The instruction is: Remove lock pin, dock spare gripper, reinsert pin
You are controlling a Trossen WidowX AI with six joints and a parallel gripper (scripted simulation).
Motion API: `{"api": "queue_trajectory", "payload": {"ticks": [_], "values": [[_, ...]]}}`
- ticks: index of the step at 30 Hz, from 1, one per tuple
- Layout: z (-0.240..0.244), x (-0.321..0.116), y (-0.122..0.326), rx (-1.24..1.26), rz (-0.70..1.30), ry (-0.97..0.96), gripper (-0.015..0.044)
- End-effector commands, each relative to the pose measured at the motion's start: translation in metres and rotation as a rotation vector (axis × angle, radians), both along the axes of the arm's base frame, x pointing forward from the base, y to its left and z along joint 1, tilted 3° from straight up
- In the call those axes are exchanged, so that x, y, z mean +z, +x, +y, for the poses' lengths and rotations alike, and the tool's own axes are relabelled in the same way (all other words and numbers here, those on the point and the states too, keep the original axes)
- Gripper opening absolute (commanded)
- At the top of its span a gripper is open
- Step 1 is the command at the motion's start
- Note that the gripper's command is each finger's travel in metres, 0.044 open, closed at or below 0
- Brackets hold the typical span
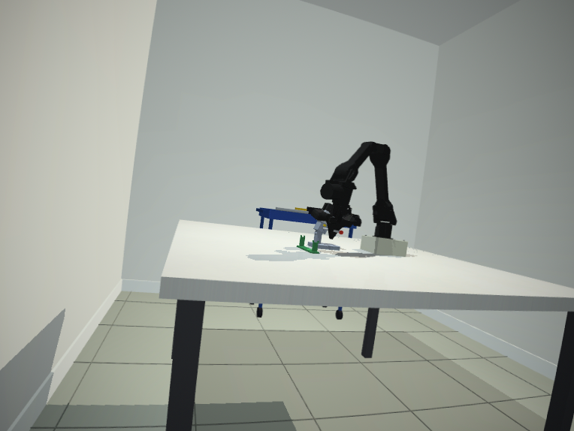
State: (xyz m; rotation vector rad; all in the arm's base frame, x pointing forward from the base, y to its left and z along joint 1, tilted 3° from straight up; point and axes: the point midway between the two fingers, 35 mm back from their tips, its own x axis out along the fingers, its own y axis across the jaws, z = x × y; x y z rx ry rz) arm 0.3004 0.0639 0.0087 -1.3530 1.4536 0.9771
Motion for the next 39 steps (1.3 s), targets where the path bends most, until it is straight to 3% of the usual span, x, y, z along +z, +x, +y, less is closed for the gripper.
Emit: {"api": "queue_trajectory", "payload": {"ticks": [1, 39], "values": [[-0.003, 0.000, 0.000, 0.004, 0.000, -0.006, 0.0000], [-0.019, 0.000, -0.001, 0.004, 0.000, -0.004, 0.0000]]}}
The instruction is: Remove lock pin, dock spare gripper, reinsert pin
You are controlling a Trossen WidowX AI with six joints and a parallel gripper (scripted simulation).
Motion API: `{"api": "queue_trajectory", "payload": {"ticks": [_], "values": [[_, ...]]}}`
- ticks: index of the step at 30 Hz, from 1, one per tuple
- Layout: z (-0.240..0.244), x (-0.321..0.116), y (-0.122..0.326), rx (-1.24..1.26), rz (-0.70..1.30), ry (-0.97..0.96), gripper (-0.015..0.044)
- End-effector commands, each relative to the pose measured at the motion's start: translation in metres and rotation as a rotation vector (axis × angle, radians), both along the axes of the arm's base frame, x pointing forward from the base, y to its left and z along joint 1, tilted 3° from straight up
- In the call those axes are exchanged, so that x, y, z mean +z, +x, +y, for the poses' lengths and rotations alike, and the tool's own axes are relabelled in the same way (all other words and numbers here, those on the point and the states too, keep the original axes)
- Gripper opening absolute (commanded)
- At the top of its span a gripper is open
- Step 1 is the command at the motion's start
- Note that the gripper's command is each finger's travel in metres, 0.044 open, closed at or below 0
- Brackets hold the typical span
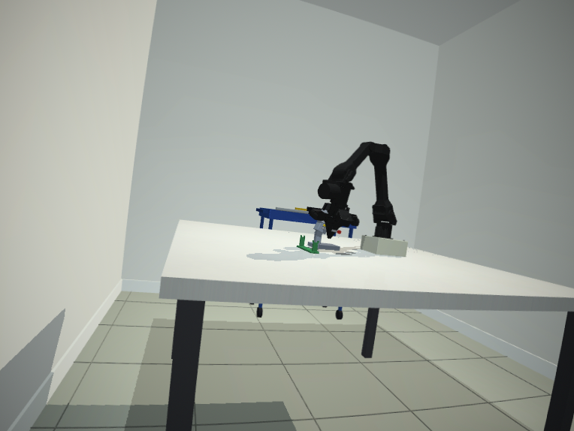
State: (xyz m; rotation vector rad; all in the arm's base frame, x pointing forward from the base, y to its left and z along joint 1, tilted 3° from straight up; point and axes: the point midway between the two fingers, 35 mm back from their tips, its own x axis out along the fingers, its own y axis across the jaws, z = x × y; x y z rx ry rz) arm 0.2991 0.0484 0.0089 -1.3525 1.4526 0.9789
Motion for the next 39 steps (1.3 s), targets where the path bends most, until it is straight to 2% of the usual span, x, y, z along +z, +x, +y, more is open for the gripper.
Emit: {"api": "queue_trajectory", "payload": {"ticks": [1, 39], "values": [[-0.004, 0.000, 0.000, 0.004, 0.000, -0.006, 0.0000], [-0.018, 0.000, -0.001, 0.004, 0.000, -0.004, 0.0000]]}}
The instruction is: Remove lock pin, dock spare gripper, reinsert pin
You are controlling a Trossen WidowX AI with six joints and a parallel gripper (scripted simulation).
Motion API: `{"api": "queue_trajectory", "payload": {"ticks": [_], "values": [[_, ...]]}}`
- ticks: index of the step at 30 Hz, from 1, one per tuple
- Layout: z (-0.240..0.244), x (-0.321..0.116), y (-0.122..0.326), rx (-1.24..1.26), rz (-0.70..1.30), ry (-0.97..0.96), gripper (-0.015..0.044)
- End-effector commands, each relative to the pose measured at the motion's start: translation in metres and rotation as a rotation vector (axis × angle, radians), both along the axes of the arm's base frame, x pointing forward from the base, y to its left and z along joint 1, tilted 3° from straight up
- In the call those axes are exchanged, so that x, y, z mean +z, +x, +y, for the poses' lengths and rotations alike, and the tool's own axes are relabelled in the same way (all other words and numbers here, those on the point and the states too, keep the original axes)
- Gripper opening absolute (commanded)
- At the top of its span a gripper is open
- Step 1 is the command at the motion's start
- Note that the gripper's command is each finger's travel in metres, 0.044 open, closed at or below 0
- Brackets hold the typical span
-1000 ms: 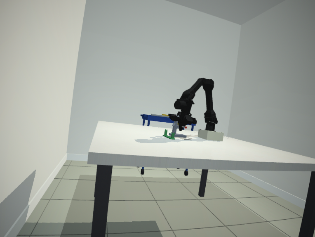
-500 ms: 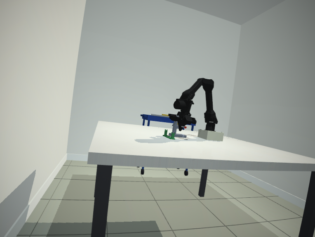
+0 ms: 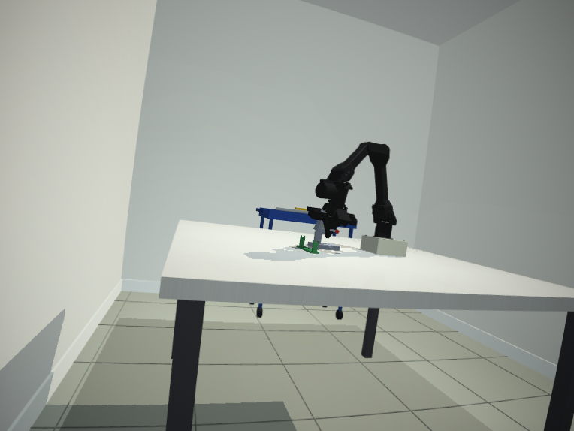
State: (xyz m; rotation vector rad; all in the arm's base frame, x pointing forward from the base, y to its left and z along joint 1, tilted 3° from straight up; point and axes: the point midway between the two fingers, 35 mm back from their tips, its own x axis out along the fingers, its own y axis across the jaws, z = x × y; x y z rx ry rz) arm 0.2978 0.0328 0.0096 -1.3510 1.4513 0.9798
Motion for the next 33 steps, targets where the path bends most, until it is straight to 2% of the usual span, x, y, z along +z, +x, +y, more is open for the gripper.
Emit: {"api": "queue_trajectory", "payload": {"ticks": [1, 33], "values": [[-0.003, 0.000, 0.000, 0.004, 0.001, -0.006, 0.0000], [-0.017, 0.000, -0.002, 0.004, 0.000, -0.004, 0.0000]]}}
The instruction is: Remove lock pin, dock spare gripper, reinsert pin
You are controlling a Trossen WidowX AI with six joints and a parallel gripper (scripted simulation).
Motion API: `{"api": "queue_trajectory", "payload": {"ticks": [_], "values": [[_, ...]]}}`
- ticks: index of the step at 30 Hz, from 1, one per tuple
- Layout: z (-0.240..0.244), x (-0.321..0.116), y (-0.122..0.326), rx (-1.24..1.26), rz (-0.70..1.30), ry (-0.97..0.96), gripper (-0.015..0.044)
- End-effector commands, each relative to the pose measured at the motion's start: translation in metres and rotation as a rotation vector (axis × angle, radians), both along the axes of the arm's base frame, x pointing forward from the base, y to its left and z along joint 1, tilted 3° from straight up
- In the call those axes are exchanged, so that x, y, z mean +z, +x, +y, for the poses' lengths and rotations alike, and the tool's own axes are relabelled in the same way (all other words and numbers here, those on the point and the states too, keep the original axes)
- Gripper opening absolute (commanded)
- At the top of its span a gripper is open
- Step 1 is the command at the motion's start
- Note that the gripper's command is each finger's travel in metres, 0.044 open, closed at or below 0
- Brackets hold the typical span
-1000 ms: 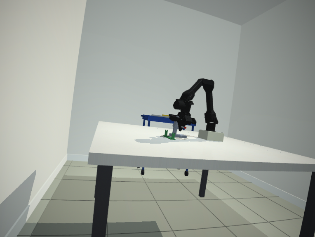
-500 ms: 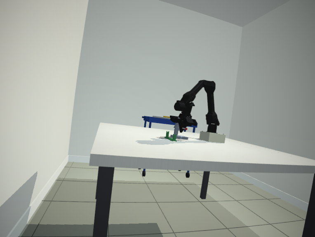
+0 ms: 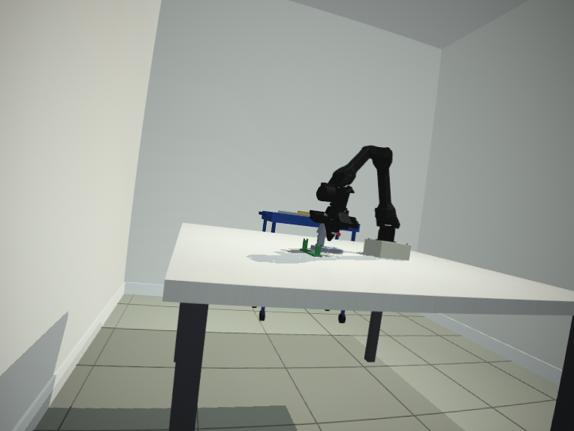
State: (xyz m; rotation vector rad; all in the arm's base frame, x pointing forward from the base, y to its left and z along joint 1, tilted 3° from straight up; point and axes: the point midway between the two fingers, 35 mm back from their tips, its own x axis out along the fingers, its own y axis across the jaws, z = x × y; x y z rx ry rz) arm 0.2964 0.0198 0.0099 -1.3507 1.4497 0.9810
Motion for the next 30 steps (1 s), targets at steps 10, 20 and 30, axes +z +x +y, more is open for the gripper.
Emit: {"api": "queue_trajectory", "payload": {"ticks": [10, 20, 30], "values": [[-0.0069, 0.0001, -0.0002, 0.004, 0.001, -0.006, 0.0000], [-0.0062, 0.0003, -0.0004, 0.000, 0.001, 0.000, 0.0131], [-0.0028, 0.0042, -0.0001, 0.000, 0.001, 0.001, 0.0200]]}}
